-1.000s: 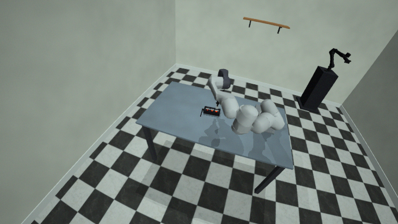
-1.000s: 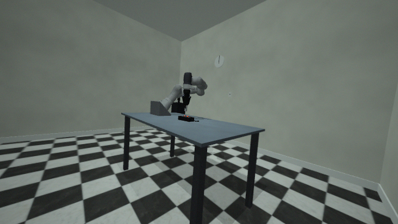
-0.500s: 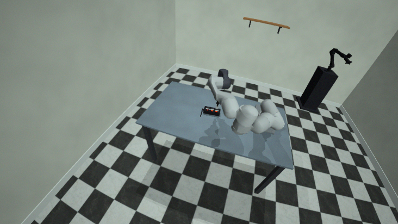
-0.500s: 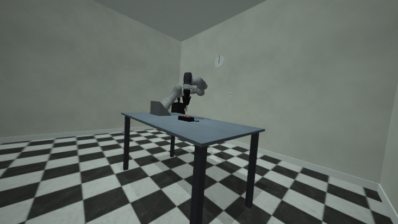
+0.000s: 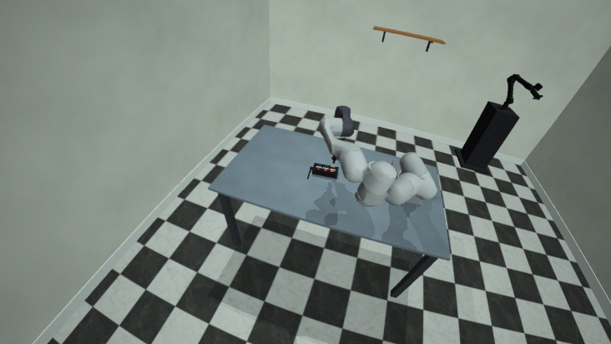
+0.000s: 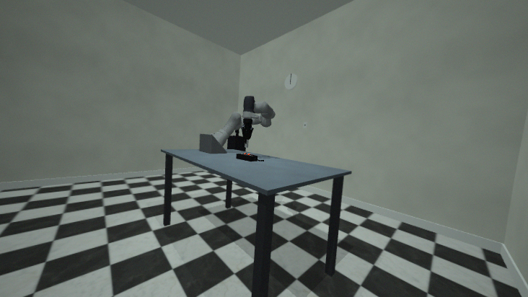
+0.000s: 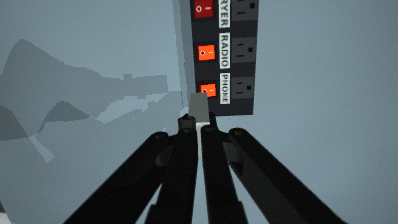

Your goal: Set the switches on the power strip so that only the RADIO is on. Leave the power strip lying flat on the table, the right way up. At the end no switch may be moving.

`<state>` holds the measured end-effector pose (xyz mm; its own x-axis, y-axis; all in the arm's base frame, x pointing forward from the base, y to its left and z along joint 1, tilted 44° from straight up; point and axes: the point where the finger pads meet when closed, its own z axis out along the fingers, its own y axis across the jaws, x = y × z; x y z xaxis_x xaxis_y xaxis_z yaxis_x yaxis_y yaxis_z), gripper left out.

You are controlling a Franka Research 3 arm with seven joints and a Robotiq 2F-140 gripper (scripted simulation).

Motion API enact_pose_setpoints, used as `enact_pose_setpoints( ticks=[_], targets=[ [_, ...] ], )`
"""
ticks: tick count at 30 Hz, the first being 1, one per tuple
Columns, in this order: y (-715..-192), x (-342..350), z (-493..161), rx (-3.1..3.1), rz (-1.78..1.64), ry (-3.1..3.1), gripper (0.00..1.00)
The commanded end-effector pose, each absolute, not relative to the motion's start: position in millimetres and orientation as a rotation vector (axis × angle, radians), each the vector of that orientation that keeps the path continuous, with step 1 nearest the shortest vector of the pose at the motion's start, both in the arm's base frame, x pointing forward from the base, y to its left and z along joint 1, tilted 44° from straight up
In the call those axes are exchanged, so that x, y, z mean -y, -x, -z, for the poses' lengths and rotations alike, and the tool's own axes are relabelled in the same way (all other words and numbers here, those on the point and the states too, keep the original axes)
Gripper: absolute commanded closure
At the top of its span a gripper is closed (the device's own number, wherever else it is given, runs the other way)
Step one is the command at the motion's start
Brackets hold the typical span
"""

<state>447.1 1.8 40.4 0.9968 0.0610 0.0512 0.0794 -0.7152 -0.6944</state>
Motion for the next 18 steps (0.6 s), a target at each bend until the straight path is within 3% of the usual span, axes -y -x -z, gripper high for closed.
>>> enact_pose_setpoints(
  ticks=[1, 18],
  targets=[
    [-445.7, -0.3, -39.5, 0.102, 0.031, 2.374, 1.0],
    [-445.6, -7.6, -32.0, 0.102, 0.031, 2.374, 1.0]
  ],
)
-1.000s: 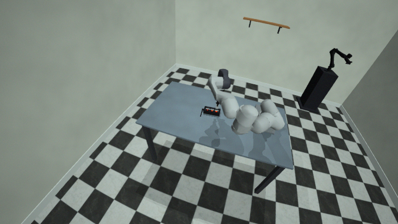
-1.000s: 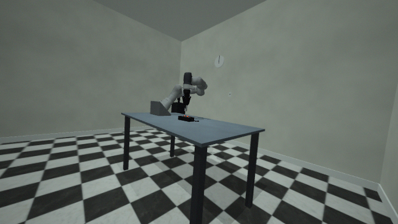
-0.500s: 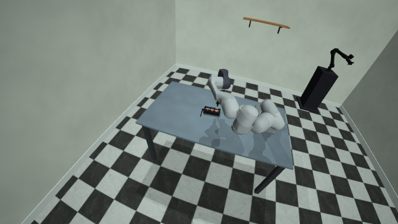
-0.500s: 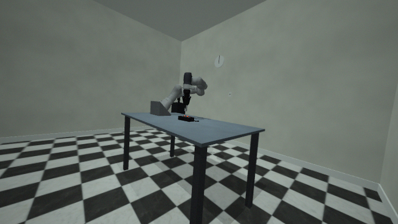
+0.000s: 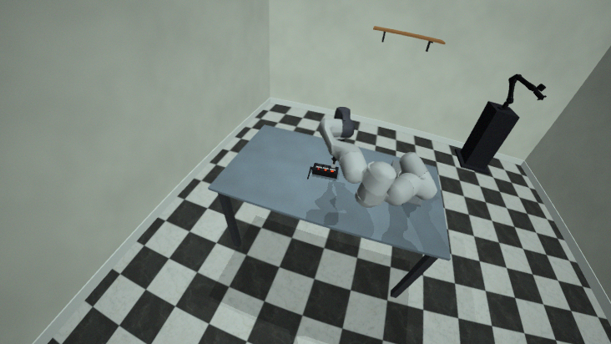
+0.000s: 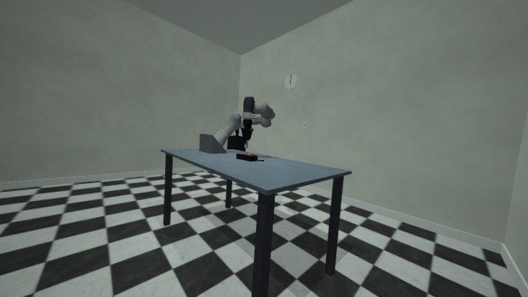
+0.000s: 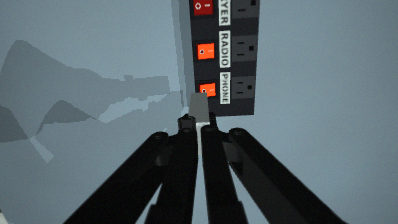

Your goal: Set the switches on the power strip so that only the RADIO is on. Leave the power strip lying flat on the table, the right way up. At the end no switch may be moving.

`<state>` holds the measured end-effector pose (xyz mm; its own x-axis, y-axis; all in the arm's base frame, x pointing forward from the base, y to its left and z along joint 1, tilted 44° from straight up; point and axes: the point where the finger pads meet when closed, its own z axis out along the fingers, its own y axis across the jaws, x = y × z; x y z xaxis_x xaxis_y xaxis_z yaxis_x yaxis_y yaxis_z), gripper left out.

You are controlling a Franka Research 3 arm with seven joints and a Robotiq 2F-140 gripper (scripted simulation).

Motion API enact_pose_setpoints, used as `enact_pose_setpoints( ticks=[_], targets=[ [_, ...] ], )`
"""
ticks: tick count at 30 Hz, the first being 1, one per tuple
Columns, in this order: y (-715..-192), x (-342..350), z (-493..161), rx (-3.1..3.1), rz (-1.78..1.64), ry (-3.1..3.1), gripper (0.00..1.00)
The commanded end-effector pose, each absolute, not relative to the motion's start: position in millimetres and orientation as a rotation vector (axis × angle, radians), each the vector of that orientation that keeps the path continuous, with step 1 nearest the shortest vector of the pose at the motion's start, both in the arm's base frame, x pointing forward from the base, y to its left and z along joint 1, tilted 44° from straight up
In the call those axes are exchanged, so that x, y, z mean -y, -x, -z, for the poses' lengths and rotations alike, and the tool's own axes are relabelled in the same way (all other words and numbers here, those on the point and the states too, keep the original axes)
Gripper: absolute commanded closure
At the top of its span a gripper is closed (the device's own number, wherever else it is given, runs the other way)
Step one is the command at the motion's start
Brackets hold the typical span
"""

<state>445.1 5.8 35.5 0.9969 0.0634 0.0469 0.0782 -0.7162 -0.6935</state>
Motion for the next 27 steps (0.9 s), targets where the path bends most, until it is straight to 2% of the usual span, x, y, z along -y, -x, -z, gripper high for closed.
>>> enact_pose_setpoints(
  ticks=[1, 27],
  targets=[
    [-445.6, -8.4, -31.1, 0.102, 0.031, 2.374, 1.0],
    [-445.3, -28.1, -10.8, 0.102, 0.031, 2.374, 1.0]
  ],
)
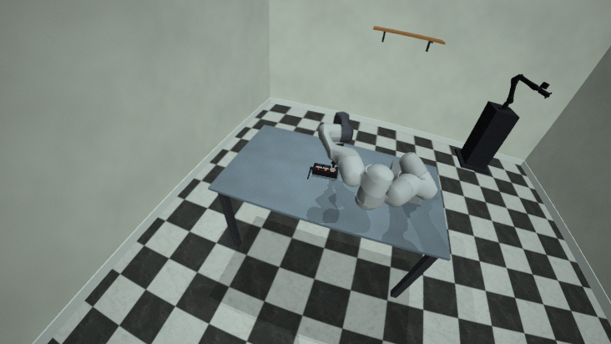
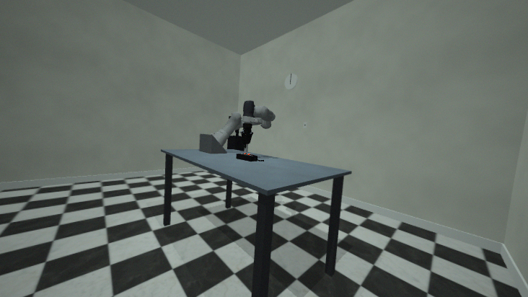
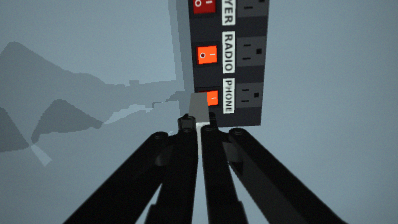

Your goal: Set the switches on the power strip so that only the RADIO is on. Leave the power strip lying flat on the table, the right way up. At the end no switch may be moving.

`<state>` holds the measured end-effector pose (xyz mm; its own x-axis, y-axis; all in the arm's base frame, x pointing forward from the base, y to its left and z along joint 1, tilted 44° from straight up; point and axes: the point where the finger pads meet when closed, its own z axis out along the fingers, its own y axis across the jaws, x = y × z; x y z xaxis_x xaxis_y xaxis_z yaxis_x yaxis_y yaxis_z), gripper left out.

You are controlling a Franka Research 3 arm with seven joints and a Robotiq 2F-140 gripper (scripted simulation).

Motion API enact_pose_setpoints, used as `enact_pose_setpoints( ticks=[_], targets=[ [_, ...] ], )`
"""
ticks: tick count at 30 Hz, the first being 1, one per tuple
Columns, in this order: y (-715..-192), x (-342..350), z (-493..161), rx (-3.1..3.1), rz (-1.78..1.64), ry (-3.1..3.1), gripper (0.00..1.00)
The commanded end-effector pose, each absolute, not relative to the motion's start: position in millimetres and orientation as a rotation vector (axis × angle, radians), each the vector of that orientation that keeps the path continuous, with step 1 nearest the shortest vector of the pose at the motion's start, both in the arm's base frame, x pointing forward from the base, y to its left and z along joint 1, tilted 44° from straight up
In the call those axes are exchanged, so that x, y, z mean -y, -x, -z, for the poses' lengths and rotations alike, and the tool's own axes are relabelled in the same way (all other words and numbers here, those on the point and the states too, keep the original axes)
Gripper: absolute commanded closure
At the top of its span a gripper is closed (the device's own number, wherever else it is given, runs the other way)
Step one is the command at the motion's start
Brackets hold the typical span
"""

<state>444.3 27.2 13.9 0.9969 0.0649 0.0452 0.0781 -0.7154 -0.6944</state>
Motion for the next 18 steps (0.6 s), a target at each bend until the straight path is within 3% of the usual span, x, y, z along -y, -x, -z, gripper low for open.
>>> enact_pose_setpoints(
  ticks=[1, 18],
  targets=[
    [-445.3, -28.1, -10.8, 0.102, 0.031, 2.374, 1.0],
    [-445.3, -30.6, -8.2, 0.102, 0.031, 2.374, 1.0]
  ],
)
